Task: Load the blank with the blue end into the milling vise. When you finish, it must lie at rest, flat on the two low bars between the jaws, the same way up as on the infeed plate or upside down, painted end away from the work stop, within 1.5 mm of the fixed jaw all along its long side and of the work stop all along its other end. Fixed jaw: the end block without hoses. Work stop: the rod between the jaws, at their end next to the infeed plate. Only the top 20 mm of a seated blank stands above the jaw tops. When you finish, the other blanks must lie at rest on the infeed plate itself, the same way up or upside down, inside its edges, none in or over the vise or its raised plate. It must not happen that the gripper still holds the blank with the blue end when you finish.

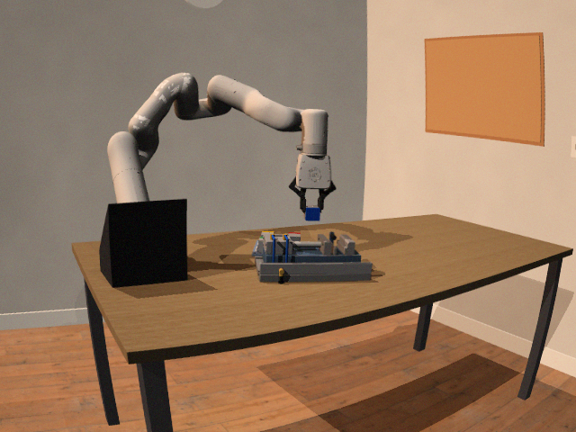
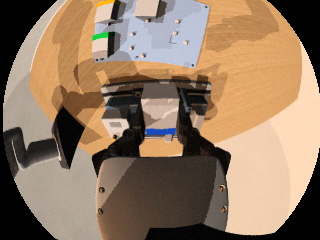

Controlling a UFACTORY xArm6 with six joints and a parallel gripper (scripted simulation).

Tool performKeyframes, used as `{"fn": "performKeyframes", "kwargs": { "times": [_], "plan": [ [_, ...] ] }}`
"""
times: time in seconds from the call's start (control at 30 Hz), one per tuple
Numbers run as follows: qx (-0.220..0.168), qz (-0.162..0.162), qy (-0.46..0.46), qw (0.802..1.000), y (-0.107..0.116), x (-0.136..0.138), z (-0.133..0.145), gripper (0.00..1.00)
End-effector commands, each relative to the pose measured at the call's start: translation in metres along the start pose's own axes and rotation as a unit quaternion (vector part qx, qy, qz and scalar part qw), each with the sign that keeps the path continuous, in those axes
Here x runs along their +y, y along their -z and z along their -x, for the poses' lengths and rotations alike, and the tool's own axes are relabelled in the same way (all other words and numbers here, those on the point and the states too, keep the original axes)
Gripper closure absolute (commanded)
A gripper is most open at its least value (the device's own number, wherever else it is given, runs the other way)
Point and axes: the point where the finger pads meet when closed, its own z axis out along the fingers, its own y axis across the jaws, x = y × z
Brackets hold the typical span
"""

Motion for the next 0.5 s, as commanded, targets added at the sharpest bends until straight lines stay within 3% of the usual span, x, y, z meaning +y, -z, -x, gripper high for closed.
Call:
{"fn": "performKeyframes", "kwargs": {
  "times": [0.0, 0.1, 0.47],
  "plan": [
    [0.000, 0.002, 0.002, 1.000, 0.002, 0.006, 0.006, 1.00],
    [0.000, 0.002, 0.002, 1.000, 0.002, 0.006, 0.006, 1.00],
    [0.000, 0.002, 0.002, 1.000, 0.000, 0.025, 0.051, 1.00]
  ]
}}
